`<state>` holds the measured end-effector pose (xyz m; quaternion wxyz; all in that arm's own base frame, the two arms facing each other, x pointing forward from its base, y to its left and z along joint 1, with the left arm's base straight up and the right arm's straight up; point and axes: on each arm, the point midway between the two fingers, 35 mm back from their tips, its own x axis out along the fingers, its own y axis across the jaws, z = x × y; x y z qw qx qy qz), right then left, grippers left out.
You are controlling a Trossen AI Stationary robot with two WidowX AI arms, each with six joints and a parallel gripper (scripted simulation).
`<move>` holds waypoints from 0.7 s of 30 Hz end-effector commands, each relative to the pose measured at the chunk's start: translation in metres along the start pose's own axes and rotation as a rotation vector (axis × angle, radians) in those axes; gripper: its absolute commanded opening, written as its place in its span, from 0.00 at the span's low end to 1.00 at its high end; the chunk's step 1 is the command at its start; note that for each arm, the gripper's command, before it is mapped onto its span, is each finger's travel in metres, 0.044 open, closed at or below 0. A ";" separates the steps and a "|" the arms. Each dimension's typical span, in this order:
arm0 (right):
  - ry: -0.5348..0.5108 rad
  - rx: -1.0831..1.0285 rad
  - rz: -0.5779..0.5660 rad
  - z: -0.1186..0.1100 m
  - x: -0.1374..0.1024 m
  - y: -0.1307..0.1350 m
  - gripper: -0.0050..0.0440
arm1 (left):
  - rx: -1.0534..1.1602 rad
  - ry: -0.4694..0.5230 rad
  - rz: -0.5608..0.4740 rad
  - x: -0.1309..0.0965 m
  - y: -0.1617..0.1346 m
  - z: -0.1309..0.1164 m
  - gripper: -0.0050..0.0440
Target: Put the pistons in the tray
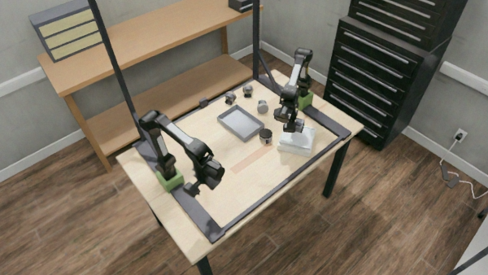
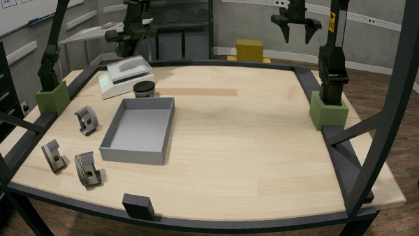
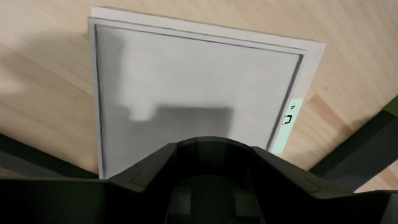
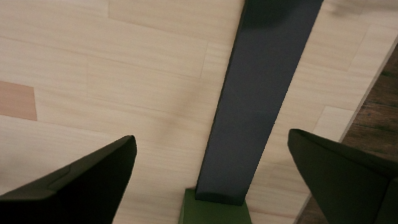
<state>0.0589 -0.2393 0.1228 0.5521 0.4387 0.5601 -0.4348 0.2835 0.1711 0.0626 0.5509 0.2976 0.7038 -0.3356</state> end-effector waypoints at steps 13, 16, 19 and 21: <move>-0.033 -0.006 0.003 0.005 -0.009 0.001 0.92 | -0.009 -0.005 0.064 -0.043 0.002 -0.009 0.43; -0.033 -0.006 0.003 0.005 -0.009 0.001 0.92 | -0.009 -0.005 0.064 -0.048 0.001 -0.010 0.43; -0.033 -0.006 0.003 0.005 -0.009 0.001 0.92 | -0.009 -0.005 0.064 -0.049 0.000 -0.010 0.43; -0.033 -0.006 0.003 0.005 -0.009 0.001 0.92 | -0.009 -0.005 0.064 -0.053 0.000 -0.011 0.43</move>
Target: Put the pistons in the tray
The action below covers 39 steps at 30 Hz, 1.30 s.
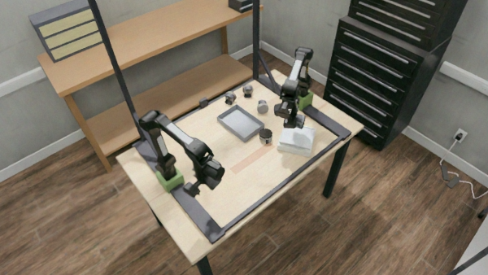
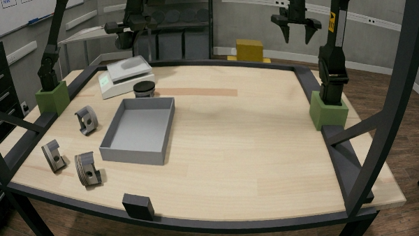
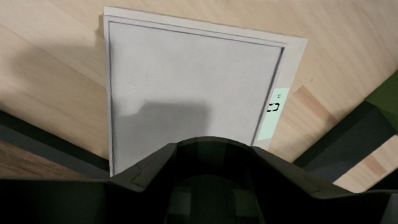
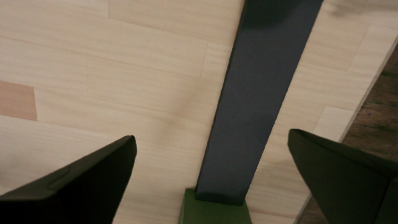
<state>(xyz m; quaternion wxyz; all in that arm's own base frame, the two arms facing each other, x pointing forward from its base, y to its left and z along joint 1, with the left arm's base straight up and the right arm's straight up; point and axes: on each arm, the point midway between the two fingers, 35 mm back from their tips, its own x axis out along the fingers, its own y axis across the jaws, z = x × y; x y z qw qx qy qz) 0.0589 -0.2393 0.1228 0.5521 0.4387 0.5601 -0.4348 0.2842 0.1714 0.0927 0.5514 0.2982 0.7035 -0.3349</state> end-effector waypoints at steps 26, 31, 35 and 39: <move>-0.033 -0.006 0.003 0.005 -0.009 0.001 0.92 | -0.361 -0.065 0.036 -0.013 -0.042 -0.041 0.43; -0.033 -0.006 0.003 0.005 -0.009 0.001 0.92 | -0.466 -0.083 0.033 -0.013 -0.042 -0.041 0.43; -0.033 -0.006 0.003 0.005 -0.009 0.001 0.92 | -0.545 -0.097 0.031 -0.013 -0.042 -0.041 0.43; -0.033 -0.006 0.003 0.005 -0.009 0.001 0.92 | -0.650 -0.115 0.028 -0.013 -0.042 -0.041 0.43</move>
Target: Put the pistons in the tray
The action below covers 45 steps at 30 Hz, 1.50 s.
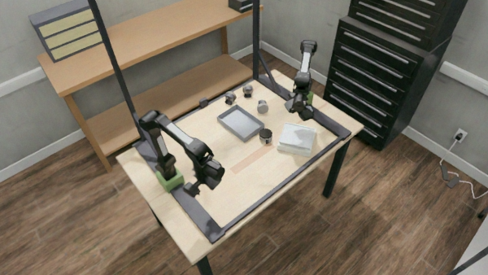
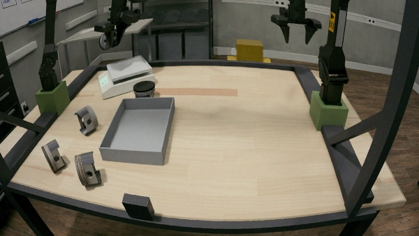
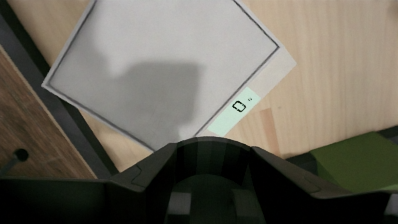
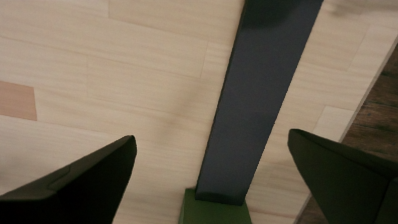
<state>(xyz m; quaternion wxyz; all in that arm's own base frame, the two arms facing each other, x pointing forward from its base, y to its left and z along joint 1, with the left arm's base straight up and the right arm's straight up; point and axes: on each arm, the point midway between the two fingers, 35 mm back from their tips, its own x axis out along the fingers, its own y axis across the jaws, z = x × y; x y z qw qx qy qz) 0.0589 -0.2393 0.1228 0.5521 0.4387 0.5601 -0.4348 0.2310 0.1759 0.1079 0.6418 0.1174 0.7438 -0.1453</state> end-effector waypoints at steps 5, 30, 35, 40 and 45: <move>-0.033 -0.006 0.003 0.005 -0.009 0.001 0.92 | -0.226 -0.055 0.029 -0.010 0.001 -0.003 0.43; -0.033 -0.006 0.003 0.005 -0.009 0.001 0.92 | -0.776 -0.145 0.013 -0.010 0.001 -0.003 0.43; -0.033 -0.006 0.003 0.005 -0.009 0.001 0.92 | -0.908 -0.166 0.010 -0.010 0.001 -0.003 0.43; -0.033 -0.006 0.003 0.005 -0.009 0.001 0.92 | -0.928 -0.178 0.015 -0.009 -0.007 0.005 0.43; -0.033 -0.006 0.003 0.005 -0.009 0.001 0.92 | -0.839 -0.178 0.021 -0.008 -0.019 0.014 0.43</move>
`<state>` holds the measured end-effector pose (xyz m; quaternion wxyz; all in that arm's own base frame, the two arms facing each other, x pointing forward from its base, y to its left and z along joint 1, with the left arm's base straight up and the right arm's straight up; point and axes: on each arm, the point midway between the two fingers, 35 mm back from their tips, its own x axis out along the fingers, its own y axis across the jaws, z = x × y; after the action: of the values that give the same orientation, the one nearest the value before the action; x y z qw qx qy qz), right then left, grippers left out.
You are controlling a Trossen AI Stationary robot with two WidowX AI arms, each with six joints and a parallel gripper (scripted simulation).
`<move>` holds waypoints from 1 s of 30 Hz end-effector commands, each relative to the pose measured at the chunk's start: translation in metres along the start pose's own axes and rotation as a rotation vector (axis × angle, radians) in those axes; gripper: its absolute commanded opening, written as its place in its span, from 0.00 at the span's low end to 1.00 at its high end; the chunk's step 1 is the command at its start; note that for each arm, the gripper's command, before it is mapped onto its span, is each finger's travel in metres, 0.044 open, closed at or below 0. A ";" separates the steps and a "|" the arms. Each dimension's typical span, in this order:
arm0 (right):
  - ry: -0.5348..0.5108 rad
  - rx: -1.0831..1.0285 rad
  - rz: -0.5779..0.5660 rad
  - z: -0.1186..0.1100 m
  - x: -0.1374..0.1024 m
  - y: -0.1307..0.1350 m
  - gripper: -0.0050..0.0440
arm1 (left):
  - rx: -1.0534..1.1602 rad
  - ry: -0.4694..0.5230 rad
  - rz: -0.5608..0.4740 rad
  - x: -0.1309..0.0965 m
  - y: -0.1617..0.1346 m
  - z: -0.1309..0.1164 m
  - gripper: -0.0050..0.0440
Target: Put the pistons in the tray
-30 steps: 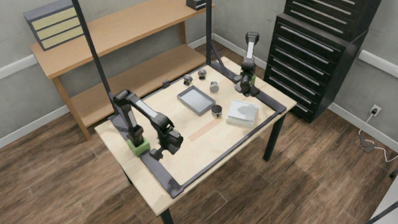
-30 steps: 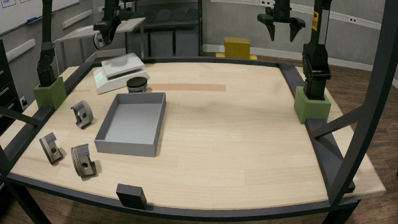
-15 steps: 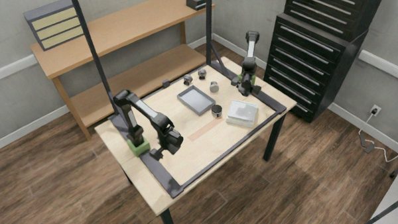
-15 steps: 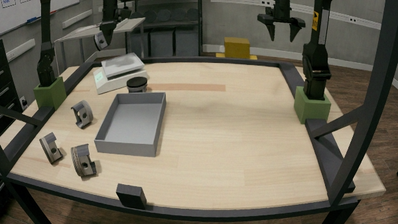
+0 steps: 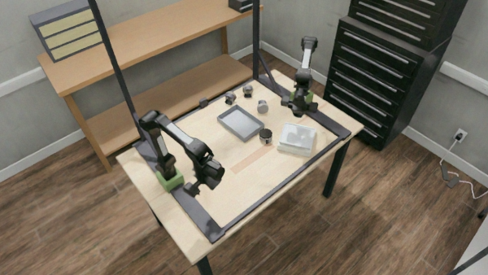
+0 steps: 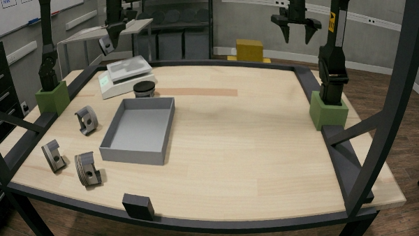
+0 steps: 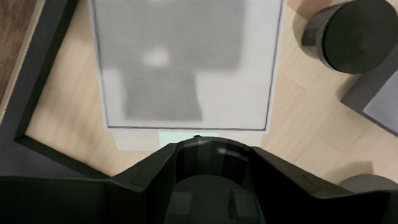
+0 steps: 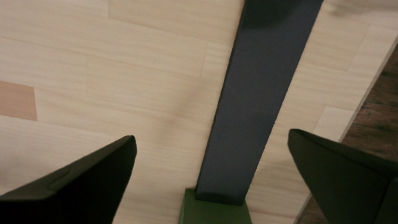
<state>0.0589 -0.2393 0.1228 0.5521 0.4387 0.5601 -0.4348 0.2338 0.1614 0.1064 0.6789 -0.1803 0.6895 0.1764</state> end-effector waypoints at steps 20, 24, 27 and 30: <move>-0.033 -0.006 0.003 0.005 -0.009 0.001 0.92 | 0.302 -0.041 0.008 0.002 -0.097 -0.016 0.43; -0.033 -0.006 0.003 0.005 -0.009 0.001 0.92 | 0.302 -0.026 0.004 0.008 -0.109 -0.019 0.43; -0.033 -0.006 0.003 0.005 -0.009 0.001 0.92 | 0.227 -0.005 -0.023 0.003 -0.109 -0.014 0.43; -0.033 -0.006 0.003 0.005 -0.009 0.001 0.92 | 0.158 0.031 -0.044 0.003 -0.109 -0.014 0.43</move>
<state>0.0589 -0.2393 0.1228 0.5521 0.4387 0.5601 -0.4348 0.2657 0.0562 0.0923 0.6823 -0.1085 0.7180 0.0850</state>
